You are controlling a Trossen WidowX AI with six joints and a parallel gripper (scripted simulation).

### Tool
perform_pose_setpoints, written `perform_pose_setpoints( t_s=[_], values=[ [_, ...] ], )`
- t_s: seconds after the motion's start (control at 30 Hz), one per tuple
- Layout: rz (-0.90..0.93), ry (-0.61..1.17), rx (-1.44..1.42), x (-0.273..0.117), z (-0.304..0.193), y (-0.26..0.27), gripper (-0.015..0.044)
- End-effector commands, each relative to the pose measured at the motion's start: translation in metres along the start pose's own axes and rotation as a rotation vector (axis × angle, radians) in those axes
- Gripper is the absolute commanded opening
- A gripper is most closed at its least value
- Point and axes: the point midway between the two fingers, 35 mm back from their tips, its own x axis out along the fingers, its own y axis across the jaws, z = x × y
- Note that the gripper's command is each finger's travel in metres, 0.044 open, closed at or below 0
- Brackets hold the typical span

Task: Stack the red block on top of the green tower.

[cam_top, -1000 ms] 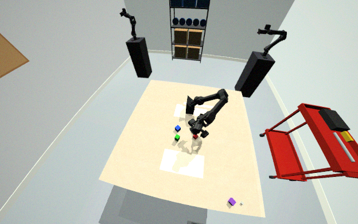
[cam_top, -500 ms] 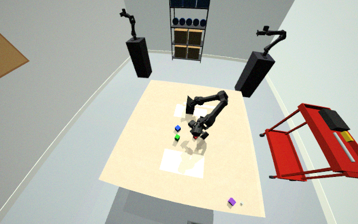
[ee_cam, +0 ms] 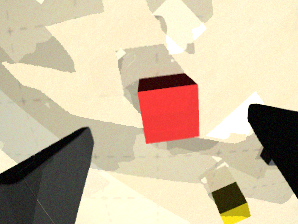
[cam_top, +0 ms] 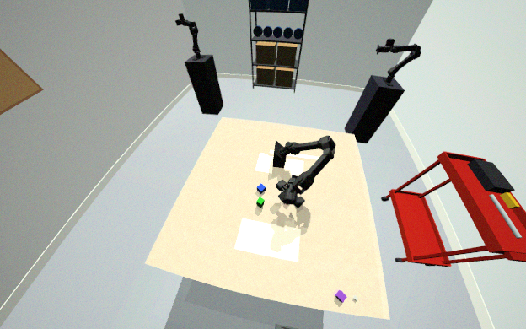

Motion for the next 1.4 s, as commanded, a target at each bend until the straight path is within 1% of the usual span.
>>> perform_pose_setpoints(
  t_s=[0.0, 0.67, 1.27, 1.37],
  values=[
    [0.0, 0.01, 0.008, 0.009, -0.002, -0.001, 0.044],
    [0.002, 0.011, 0.008, 0.041, -0.003, -0.001, 0.044],
    [0.002, 0.011, 0.008, 0.041, -0.003, -0.001, 0.044],
    [0.002, 0.011, 0.008, 0.041, -0.003, -0.001, 0.0361]
  ],
)
